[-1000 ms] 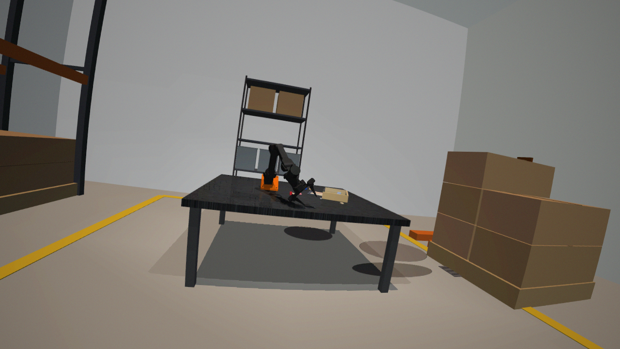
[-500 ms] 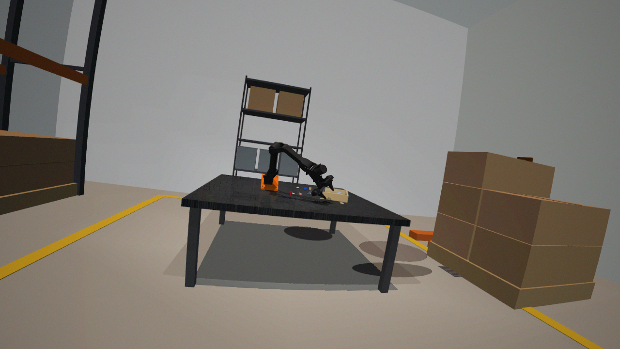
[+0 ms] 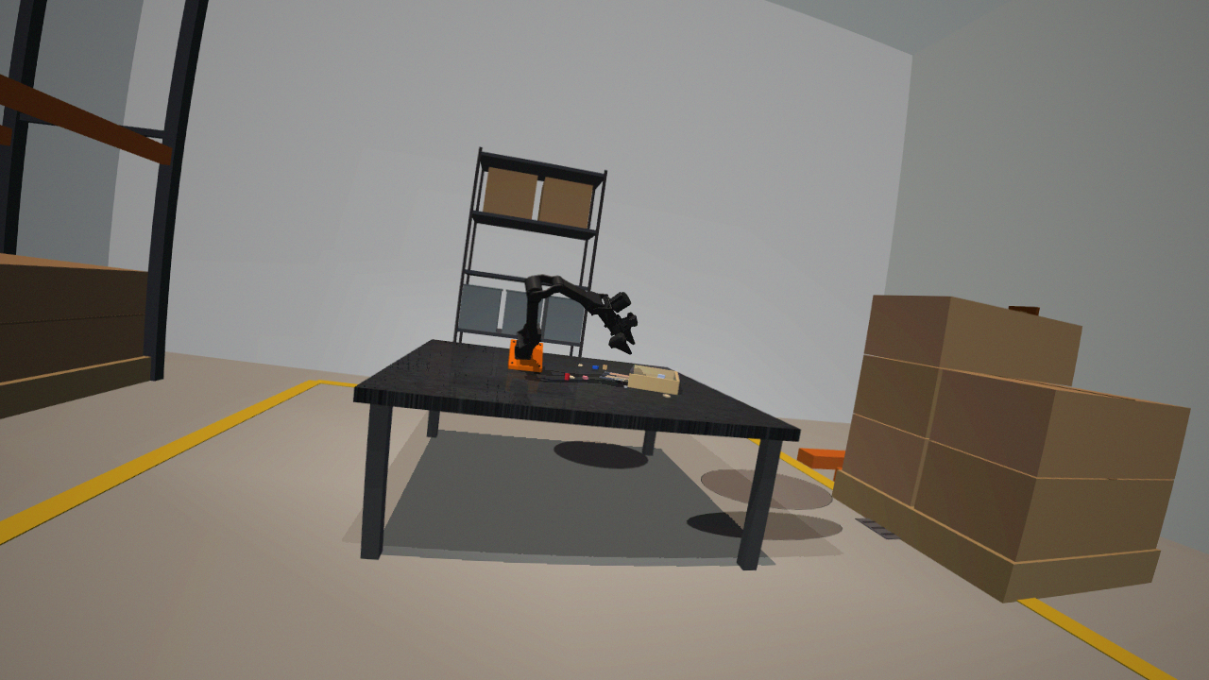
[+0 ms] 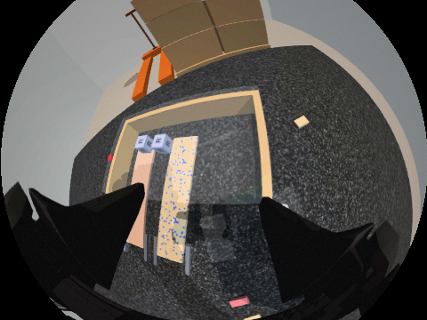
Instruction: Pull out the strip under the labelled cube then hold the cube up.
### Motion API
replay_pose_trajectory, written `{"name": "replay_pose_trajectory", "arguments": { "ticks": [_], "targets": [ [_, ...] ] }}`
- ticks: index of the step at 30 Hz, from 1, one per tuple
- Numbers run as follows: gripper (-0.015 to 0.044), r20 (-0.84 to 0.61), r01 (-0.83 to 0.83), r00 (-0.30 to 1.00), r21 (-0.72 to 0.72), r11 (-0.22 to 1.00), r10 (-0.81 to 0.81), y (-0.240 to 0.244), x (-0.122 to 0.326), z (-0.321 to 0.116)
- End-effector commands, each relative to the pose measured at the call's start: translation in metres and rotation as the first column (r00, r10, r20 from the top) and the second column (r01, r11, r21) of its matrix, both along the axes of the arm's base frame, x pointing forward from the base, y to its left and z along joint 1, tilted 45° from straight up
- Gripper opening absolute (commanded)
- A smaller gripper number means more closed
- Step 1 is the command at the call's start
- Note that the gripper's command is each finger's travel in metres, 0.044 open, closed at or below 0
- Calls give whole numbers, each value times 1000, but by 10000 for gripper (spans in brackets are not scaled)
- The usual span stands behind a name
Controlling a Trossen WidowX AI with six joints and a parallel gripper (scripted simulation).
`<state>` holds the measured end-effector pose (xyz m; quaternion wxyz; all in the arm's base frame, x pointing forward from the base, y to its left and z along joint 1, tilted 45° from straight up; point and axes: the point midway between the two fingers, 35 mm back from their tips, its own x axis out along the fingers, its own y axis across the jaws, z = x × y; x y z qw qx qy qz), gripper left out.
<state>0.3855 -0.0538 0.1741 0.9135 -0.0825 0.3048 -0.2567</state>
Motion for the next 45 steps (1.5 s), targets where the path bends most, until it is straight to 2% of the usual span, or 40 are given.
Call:
{"name": "replay_pose_trajectory", "arguments": {
  "ticks": [1,9,17,24,32,45],
  "targets": [
    [400,-56,-78,996,-112,991,72,38,-14,-15],
    [400,-162,-281,958,-386,879,235,119,-65,-43],
    [400,-169,-296,954,-408,864,247,124,-71,-44],
    [216,-212,-294,948,-300,907,236,145,-40,-61],
    [6,-349,-161,933,-188,969,87,153,8,-94],
    [0,-559,215,788,-144,966,-258,131,46,-167]
  ]
}}
